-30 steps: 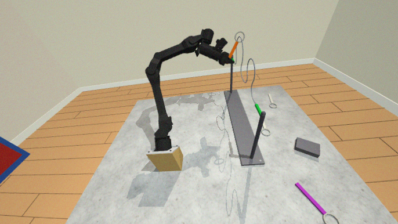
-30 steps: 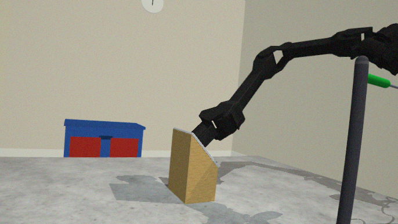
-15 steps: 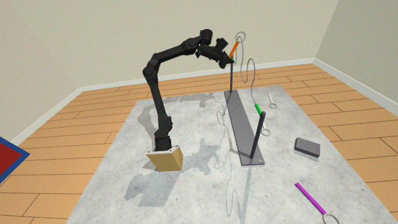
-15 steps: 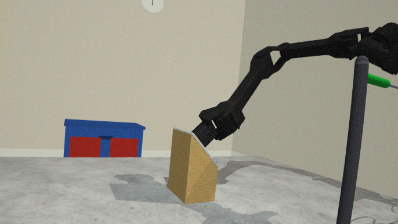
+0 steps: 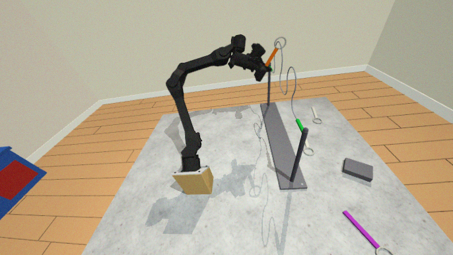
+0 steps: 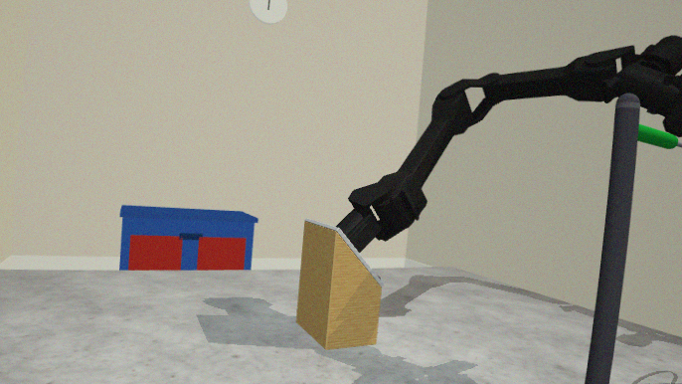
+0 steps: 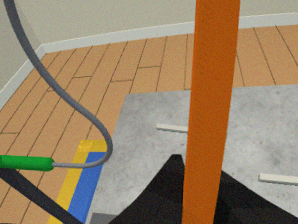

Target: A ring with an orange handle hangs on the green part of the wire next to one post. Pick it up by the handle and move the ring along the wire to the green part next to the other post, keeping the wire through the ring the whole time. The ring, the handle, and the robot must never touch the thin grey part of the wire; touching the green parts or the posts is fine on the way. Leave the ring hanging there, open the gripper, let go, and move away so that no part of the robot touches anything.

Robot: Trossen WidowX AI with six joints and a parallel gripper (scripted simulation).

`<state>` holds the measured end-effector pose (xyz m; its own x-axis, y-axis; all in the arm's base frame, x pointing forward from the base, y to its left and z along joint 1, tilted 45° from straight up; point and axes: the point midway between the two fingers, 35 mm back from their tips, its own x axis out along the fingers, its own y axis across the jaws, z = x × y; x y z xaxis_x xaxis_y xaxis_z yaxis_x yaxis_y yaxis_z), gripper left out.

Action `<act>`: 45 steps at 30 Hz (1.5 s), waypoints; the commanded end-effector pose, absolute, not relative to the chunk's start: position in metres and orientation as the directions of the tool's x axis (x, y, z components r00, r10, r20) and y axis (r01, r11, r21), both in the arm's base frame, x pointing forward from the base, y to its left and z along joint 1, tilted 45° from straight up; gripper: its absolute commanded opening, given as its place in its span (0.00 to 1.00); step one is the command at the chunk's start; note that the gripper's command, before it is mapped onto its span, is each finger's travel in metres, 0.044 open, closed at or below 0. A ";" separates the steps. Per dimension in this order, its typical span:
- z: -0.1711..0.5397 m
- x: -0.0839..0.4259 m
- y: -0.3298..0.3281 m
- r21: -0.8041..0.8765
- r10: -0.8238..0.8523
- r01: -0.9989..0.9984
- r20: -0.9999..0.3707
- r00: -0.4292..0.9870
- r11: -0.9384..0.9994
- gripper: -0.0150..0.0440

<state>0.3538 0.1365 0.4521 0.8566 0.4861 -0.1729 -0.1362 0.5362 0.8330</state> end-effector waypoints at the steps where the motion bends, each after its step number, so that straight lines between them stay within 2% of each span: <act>1: 0.455 0.352 0.137 0.866 0.500 -0.139 -0.140 0.855 0.481 0.00; 23: 0.462 0.351 0.141 0.967 0.523 -0.134 0.001 0.852 0.217 0.00; 45: 0.471 0.351 0.143 0.990 0.505 -0.127 0.143 0.851 -0.066 0.00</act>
